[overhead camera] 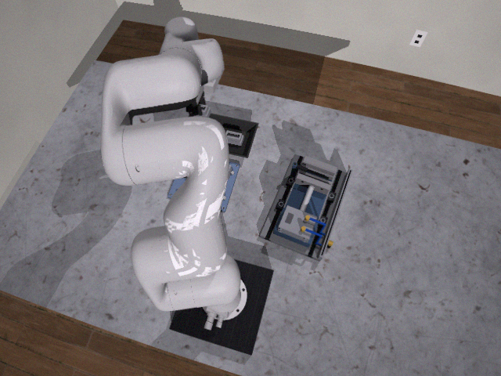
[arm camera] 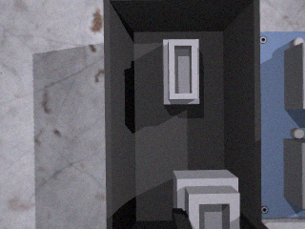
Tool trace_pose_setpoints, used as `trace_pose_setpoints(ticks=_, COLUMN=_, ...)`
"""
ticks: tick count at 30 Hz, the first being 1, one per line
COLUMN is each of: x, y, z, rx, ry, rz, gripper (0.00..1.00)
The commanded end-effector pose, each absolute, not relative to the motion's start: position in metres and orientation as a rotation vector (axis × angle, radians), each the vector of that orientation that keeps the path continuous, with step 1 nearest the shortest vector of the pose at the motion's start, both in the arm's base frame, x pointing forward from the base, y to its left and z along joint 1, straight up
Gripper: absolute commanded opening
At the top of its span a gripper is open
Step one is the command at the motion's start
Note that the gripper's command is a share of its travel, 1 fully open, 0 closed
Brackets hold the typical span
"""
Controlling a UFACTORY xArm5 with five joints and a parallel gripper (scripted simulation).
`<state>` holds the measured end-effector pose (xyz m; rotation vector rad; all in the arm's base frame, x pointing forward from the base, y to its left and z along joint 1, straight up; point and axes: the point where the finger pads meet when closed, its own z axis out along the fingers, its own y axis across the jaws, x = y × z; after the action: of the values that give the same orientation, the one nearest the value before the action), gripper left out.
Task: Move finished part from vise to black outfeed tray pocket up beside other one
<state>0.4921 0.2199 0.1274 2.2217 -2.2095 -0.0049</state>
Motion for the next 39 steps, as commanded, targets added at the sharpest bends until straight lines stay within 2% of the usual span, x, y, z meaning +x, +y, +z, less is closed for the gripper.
trace_pose_setpoints(ticks=1, x=0.493, y=0.22, z=0.128, rx=2.225, ry=-2.212, rz=-0.002, gripper=0.0)
trace_pose_setpoints(ticks=39, x=0.493, y=0.221, z=0.076, rx=2.225, ry=-2.212, rz=-0.003, gripper=0.0)
